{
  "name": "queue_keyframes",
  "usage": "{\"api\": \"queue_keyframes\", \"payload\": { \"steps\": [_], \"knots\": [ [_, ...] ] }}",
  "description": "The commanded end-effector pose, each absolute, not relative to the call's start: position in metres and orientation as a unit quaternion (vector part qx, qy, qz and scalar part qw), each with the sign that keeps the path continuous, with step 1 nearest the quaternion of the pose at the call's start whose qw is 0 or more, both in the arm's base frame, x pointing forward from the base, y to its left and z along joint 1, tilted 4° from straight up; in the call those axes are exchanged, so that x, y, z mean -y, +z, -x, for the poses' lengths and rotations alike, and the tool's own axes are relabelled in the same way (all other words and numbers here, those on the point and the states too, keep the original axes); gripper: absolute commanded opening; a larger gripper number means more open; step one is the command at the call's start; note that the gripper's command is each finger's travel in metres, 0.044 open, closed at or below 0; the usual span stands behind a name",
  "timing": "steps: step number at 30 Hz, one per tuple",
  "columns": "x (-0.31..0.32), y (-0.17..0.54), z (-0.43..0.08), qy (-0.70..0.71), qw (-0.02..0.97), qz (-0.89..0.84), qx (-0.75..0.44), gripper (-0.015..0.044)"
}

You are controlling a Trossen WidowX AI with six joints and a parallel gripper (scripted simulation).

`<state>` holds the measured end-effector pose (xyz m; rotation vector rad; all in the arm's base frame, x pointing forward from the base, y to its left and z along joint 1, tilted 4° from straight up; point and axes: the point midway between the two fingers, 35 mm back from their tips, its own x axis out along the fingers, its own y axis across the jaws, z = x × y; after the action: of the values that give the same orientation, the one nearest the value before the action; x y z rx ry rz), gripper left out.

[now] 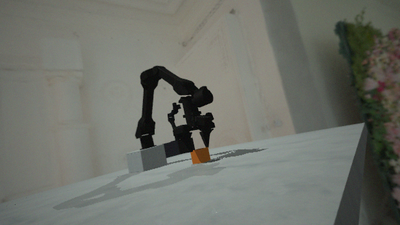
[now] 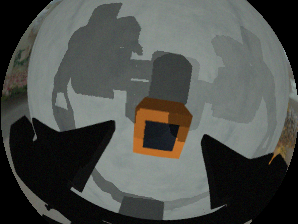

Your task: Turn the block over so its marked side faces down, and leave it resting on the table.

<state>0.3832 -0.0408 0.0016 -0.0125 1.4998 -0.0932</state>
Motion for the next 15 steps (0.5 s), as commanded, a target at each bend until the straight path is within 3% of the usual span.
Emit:
{"api": "queue_keyframes", "payload": {
  "steps": [1,8,15],
  "knots": [
    [0.0417,-0.0101,-0.3818,-0.042,0.727,0.008,-0.686,0.0440],
    [0.0422,-0.0172,-0.3818,-0.042,0.727,0.008,-0.686,0.0440],
    [0.0422,-0.0172,-0.3818,-0.042,0.727,0.008,-0.686,0.0256]
  ]
}}
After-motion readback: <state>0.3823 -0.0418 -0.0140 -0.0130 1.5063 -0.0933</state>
